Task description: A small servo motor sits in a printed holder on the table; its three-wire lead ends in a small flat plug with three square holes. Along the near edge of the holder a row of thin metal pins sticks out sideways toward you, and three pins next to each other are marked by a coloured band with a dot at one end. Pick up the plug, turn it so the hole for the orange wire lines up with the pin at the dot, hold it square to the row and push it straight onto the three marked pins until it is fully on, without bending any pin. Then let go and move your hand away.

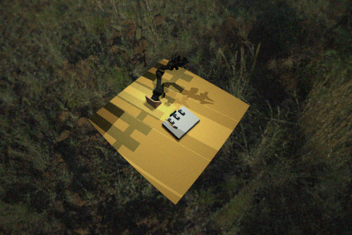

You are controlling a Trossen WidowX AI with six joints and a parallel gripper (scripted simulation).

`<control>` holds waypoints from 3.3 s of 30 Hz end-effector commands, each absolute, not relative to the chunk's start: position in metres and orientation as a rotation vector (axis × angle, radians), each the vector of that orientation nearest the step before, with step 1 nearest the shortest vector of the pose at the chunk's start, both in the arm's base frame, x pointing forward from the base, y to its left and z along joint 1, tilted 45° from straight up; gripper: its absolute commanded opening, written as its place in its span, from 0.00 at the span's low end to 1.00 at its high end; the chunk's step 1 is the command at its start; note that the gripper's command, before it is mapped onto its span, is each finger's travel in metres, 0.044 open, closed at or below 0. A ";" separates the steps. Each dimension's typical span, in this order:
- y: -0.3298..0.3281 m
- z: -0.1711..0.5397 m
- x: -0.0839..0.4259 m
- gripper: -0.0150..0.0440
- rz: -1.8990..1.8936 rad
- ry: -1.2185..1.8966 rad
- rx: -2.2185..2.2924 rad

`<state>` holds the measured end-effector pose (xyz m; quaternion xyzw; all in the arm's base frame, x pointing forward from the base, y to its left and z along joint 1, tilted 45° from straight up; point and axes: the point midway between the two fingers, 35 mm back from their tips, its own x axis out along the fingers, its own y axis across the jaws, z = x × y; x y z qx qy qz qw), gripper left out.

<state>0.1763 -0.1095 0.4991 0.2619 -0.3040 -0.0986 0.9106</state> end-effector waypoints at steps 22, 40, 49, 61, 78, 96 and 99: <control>-0.037 0.365 0.299 0.45 -0.075 -0.166 0.156; -0.023 0.282 0.364 0.45 0.013 0.244 -0.095; -0.052 0.222 0.398 0.45 0.069 0.548 -0.129; -0.096 0.133 0.416 0.45 0.208 0.926 -0.053; -0.148 0.016 0.391 0.45 0.474 1.279 0.300; -0.160 -0.040 0.368 0.45 0.602 1.342 0.561; -0.150 -0.050 0.370 0.45 0.603 1.342 0.561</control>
